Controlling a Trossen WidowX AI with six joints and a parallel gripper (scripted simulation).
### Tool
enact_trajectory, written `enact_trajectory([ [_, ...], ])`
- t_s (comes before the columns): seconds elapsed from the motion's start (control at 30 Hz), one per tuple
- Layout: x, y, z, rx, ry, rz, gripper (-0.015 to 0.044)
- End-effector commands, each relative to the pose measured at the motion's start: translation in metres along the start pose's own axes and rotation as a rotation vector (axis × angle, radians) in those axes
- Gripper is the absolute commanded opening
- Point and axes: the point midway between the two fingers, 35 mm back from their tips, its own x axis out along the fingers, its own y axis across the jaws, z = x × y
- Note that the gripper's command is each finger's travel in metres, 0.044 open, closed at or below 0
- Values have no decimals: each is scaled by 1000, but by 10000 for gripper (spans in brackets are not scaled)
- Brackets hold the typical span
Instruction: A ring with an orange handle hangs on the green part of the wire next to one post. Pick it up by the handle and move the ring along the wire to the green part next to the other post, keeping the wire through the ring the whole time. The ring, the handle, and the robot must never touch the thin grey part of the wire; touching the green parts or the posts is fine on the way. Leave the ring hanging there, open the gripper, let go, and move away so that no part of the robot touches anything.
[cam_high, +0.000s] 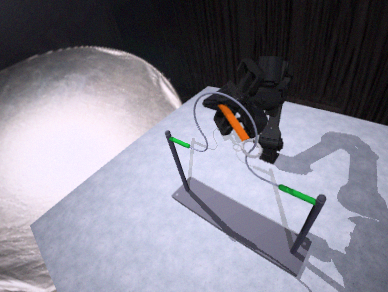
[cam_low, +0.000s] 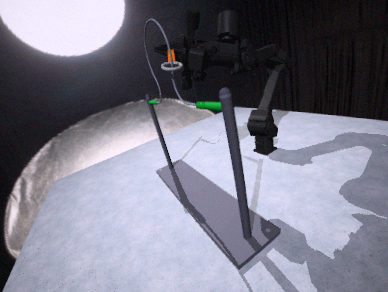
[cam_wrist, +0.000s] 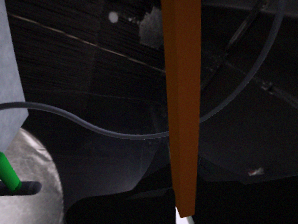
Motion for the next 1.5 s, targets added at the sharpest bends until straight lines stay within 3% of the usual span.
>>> enact_trajectory([
  [0.0,-1,5,2,-17,-6,-1,-150],
  [0.5,-13,18,0,13,85,22,-150],
  [1.47,-27,82,12,363,132,229,-150],
])
